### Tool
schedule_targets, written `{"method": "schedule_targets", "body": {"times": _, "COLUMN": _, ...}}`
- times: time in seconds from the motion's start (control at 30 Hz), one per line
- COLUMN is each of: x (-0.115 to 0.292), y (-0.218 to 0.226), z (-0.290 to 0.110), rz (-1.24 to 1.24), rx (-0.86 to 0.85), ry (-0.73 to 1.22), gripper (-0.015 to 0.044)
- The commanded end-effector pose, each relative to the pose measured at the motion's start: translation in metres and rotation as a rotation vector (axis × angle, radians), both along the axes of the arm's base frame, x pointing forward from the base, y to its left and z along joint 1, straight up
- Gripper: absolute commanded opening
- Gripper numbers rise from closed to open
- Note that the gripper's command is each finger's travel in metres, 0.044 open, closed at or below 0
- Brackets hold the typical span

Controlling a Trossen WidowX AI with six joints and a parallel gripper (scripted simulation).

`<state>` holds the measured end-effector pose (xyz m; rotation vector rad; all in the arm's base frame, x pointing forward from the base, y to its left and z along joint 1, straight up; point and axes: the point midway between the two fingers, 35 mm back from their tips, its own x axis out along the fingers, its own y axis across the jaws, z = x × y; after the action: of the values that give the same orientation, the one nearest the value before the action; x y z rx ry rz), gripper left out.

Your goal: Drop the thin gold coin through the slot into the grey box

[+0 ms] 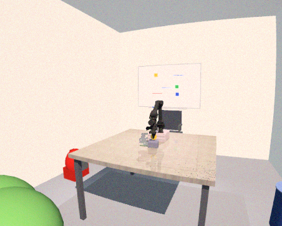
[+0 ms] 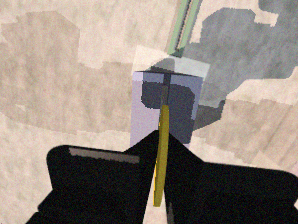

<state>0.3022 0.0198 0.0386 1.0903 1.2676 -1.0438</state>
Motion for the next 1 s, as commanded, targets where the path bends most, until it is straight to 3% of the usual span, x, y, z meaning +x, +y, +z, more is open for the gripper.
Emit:
{"method": "schedule_targets", "body": {"times": 0.0, "x": -0.001, "y": 0.0, "z": -0.003, "rz": -0.002, "rx": 0.0, "ry": 0.003, "gripper": 0.0}}
{"method": "schedule_targets", "body": {"times": 0.27, "x": -0.003, "y": 0.0, "z": -0.006, "rz": -0.005, "rx": 0.0, "ry": 0.003, "gripper": 0.0}}
{"method": "schedule_targets", "body": {"times": 0.47, "x": 0.0, "y": 0.0, "z": -0.003, "rz": 0.0, "rx": 0.0, "ry": -0.002, "gripper": 0.0157}}
{"method": "schedule_targets", "body": {"times": 0.77, "x": 0.0, "y": 0.0, "z": -0.003, "rz": 0.0, "rx": 0.0, "ry": -0.002, "gripper": 0.0161}}
{"method": "schedule_targets", "body": {"times": 0.97, "x": -0.001, "y": 0.0, "z": 0.015, "rz": -0.001, "rx": 0.0, "ry": -0.002, "gripper": 0.0318}}
